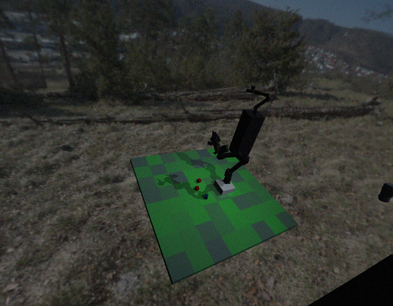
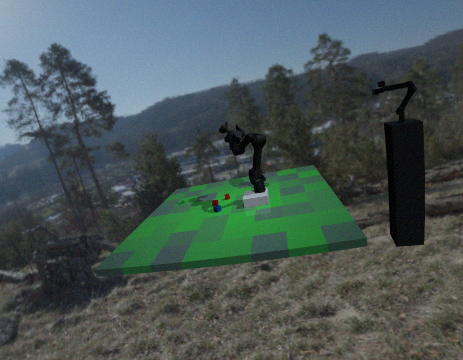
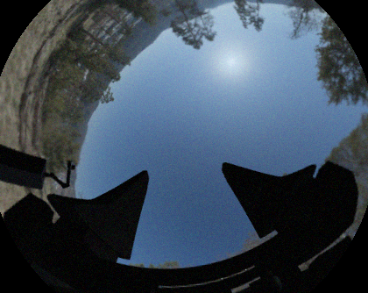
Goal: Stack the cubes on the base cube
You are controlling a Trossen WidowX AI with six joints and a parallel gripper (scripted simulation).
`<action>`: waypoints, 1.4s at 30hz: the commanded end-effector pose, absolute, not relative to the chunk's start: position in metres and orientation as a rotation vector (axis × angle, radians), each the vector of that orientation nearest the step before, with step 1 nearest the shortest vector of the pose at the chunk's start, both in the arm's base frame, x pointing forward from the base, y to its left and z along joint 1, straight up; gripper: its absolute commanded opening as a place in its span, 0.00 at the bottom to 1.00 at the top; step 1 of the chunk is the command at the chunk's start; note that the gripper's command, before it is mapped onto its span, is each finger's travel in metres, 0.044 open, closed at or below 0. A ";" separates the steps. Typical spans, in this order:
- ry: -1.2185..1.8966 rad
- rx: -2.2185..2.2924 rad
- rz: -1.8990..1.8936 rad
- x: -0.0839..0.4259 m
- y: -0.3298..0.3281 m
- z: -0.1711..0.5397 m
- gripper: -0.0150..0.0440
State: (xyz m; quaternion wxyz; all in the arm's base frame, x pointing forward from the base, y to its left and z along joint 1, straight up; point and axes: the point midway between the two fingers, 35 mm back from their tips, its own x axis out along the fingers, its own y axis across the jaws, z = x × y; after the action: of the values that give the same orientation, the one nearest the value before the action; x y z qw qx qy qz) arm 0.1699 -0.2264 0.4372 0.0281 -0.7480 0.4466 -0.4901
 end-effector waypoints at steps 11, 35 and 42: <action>1.043 -2.401 -0.883 0.293 -0.239 0.384 0.70; 0.790 -1.867 0.514 0.419 -0.102 0.179 0.70; 0.891 -1.620 0.830 0.397 -0.049 0.136 0.70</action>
State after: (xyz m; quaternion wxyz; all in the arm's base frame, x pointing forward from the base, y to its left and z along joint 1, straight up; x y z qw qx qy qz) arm 0.4171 -0.1052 0.1772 0.4946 -0.7764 0.3294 0.2099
